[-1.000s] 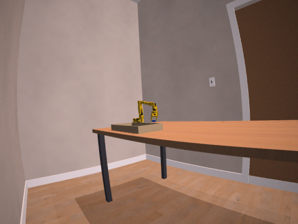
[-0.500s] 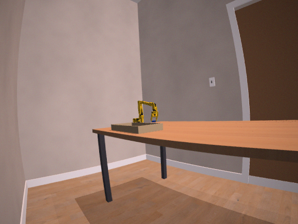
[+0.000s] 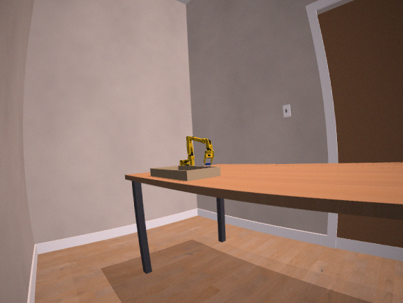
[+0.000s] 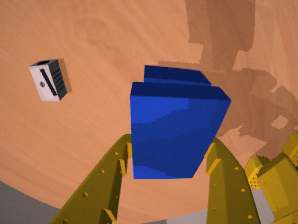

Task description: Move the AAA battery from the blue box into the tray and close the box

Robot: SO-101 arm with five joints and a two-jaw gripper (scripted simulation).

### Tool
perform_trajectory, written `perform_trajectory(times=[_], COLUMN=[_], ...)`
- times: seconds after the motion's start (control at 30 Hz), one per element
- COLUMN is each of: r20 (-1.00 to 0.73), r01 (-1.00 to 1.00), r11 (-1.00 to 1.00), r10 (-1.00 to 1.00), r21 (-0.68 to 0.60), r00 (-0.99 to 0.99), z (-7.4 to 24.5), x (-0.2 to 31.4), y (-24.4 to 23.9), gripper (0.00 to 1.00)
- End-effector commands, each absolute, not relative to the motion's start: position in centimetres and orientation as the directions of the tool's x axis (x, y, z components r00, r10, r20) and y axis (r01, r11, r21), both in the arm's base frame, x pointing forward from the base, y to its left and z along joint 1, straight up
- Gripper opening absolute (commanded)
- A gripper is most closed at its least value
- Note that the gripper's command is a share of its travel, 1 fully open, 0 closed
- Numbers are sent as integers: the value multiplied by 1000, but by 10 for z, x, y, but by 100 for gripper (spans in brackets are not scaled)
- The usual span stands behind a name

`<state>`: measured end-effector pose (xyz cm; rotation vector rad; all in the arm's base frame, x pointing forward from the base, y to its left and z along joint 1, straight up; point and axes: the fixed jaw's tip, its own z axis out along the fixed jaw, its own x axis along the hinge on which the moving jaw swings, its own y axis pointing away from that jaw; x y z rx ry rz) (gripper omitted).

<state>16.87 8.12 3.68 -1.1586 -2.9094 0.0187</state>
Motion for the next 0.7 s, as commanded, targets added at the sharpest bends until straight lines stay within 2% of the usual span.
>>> perform_trajectory(times=[0.0, 0.67], r20=[0, 0], r01=[697, 692], r11=[717, 722], r10=[697, 692], r21=[0, 0], r00=[-717, -722], z=[38, 31], x=[171, 171], y=[81, 83], gripper=[22, 22])
